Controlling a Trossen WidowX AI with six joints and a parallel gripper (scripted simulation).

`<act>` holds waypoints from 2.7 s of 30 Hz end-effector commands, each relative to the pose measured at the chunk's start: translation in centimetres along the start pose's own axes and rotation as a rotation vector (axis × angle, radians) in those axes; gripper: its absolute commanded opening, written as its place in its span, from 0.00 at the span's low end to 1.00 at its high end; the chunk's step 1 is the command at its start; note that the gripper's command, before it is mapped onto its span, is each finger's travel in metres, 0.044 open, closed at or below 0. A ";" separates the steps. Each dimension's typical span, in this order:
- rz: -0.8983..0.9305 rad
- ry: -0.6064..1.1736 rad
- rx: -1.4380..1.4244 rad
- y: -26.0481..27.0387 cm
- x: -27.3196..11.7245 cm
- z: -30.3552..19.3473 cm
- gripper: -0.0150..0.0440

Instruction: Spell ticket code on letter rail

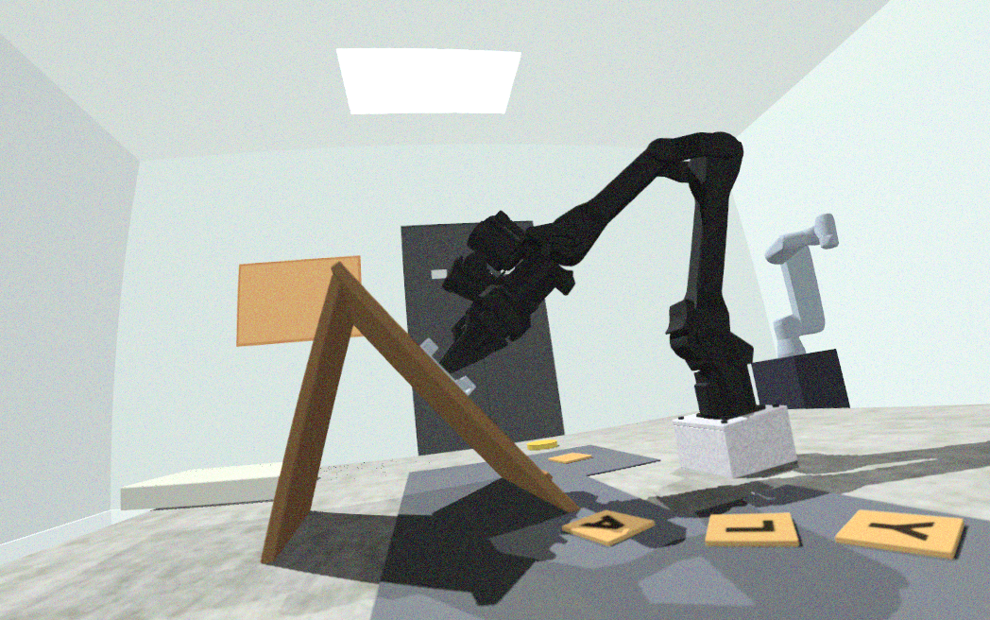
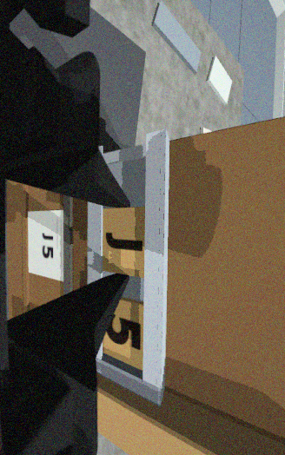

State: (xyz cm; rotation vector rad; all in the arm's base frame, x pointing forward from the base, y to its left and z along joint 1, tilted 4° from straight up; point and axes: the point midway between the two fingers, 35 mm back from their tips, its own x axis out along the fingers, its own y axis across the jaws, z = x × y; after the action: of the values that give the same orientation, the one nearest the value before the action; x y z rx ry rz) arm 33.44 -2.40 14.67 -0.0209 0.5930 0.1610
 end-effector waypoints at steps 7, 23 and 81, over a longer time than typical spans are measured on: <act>0.001 -0.002 -0.004 -0.6 0.0 0.1 0.25; -0.001 0.000 0.000 -1.2 0.0 0.0 0.30; 0.001 0.000 -0.005 -1.3 -3.9 -0.2 0.75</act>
State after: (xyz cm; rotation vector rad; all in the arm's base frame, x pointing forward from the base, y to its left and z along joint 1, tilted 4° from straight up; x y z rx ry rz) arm 30.53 -4.25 16.43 -0.0213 0.5975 0.1600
